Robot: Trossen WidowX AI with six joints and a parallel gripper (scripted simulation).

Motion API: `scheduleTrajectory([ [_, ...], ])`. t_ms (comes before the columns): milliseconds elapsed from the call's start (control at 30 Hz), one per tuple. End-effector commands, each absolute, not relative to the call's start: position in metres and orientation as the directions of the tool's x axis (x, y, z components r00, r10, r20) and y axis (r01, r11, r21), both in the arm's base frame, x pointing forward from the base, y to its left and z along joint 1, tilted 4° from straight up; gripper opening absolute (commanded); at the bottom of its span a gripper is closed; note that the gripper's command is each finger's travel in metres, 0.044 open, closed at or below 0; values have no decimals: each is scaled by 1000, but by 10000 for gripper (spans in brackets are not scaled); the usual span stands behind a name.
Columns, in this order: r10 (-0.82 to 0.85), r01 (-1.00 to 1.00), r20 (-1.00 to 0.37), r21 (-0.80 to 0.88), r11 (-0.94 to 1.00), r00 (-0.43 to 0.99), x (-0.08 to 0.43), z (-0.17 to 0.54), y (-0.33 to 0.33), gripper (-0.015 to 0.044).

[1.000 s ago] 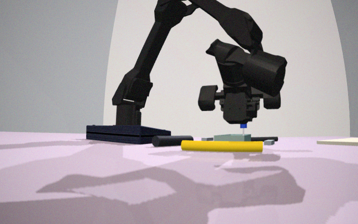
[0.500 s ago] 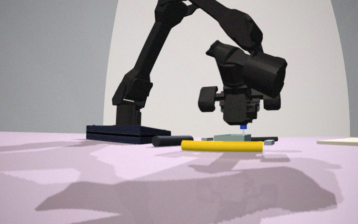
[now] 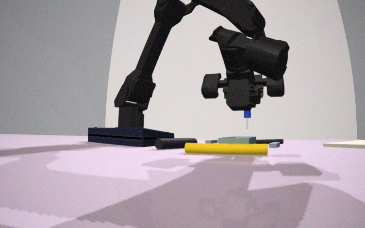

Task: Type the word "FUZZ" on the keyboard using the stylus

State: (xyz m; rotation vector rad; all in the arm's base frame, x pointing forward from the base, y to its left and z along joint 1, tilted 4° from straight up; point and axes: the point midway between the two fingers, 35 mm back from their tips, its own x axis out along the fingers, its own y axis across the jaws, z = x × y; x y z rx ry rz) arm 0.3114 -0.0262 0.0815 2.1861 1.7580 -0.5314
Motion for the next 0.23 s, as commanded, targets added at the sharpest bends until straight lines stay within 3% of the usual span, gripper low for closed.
scheduleTrajectory([
  [0,871,976,-453,-8,-216,189,311,81,-26,84],
  [200,871,976,-453,-8,-216,189,311,81,-26,81],
])
